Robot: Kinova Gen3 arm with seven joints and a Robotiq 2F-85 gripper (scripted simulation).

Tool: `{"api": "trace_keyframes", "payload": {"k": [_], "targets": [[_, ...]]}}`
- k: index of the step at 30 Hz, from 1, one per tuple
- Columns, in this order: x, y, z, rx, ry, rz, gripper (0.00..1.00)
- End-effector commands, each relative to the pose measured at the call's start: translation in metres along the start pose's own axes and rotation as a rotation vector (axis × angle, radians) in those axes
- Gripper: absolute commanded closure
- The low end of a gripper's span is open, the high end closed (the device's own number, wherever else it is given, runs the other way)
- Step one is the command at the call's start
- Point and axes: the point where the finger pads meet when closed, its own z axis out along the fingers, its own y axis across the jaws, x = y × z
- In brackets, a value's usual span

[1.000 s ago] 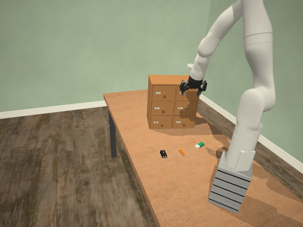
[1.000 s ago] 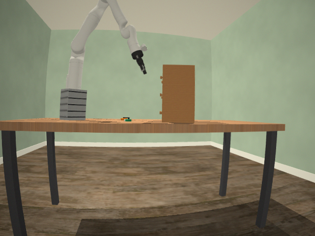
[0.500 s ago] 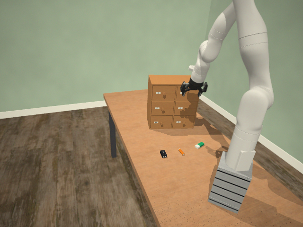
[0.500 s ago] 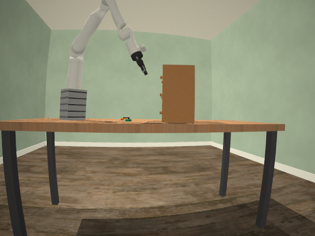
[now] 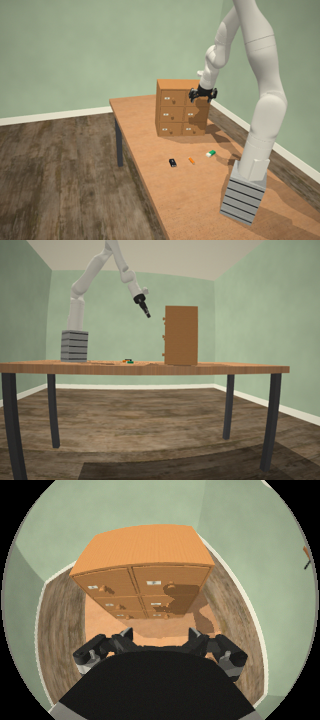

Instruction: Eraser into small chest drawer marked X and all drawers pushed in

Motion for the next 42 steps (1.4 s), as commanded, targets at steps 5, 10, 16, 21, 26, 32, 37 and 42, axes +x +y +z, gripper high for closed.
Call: {"api": "trace_keyframes", "payload": {"k": [5, 10, 16, 21, 26, 32, 37, 42], "targets": [[-0.004, -0.009, 0.007, 0.032, 0.156, -0.022, 0.0], [-0.003, -0.009, 0.009, 0.032, 0.179, -0.022, 0.0], [-0.002, -0.009, 0.014, 0.033, 0.224, -0.021, 0.0], [-0.001, -0.009, 0.018, 0.033, 0.26, -0.02, 0.0], [-0.001, -0.009, 0.02, 0.033, 0.281, -0.02, 0.0], [0.0, -0.01, 0.024, 0.034, 0.323, -0.019, 0.0], [0.0, -0.01, 0.027, 0.034, 0.357, -0.019, 0.0], [0.001, -0.01, 0.03, 0.034, 0.377, -0.018, 0.0]]}}
